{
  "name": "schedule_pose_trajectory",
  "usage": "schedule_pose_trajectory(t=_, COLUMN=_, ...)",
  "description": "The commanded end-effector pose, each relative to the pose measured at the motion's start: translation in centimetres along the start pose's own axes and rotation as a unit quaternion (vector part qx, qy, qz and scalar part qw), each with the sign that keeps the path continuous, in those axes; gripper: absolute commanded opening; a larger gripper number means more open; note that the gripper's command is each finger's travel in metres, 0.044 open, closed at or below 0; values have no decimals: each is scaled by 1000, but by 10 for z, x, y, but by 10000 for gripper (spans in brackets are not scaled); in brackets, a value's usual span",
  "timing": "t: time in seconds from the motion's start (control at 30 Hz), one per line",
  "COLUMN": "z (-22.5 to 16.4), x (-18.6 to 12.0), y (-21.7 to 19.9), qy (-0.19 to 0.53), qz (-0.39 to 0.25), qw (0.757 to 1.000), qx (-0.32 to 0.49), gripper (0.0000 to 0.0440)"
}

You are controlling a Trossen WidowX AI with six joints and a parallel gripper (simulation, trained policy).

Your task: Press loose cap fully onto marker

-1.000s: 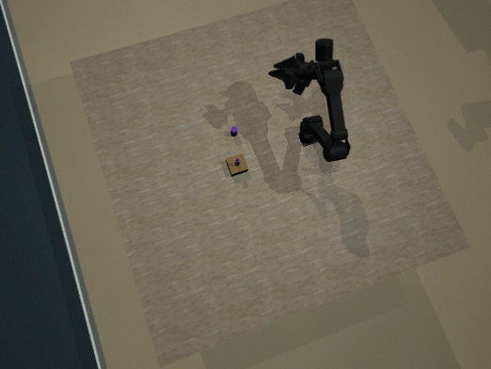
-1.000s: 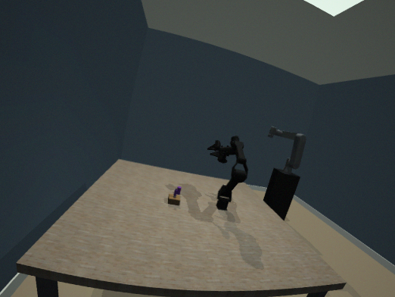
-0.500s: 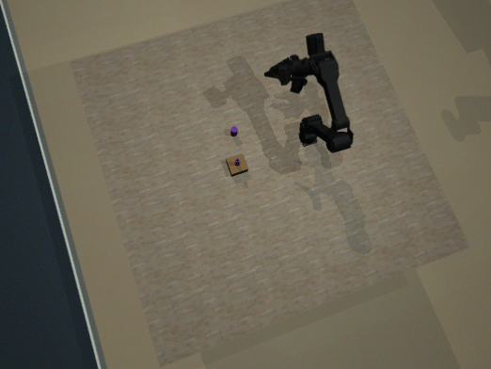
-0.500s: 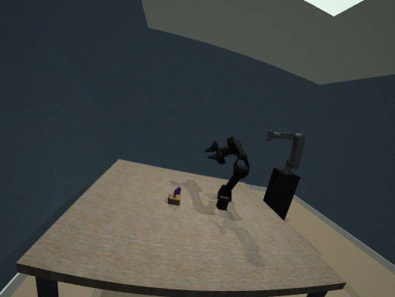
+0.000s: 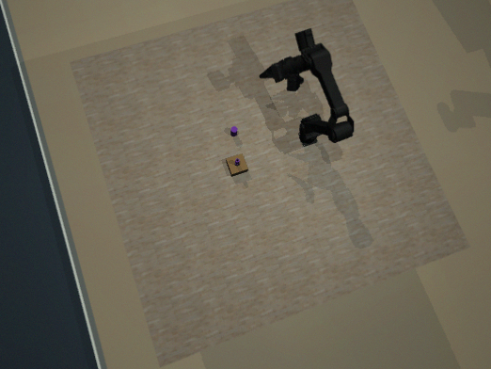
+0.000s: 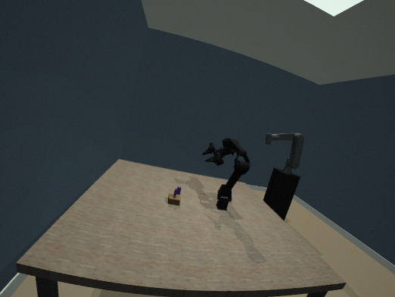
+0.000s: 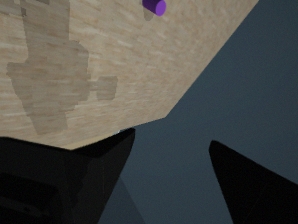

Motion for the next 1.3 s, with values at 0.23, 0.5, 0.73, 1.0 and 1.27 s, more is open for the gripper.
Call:
schedule_pose_trajectory(t=0.23, z=-1, x=18, y=11, qy=-57, qz=10, qw=998, qx=24, gripper=320)
schedule_pose_trajectory(t=0.5, z=-1, x=33, y=18, qy=-101, qz=20, qw=994, qx=36, gripper=320)
schedule_pose_trajectory(t=0.73, z=-1, x=47, y=24, qy=-139, qz=31, qw=989, qx=44, gripper=319)
schedule_pose_trajectory(t=1.0, z=-1, x=62, y=32, qy=-180, qz=46, qw=981, qx=47, gripper=319)
schedule_pose_trajectory(t=1.27, z=0, x=79, y=38, qy=-219, qz=62, qw=973, qx=47, gripper=318)
Point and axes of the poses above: the point midway between the two fingers, 35 mm back from their tips, its own x axis out along the fingers, its own y axis across the jaws, z = x × y, the point moved 4 cm from there along -x, back along the fingers, and after that the axes turned 7 degrees about -x, right-handed, at the moved point
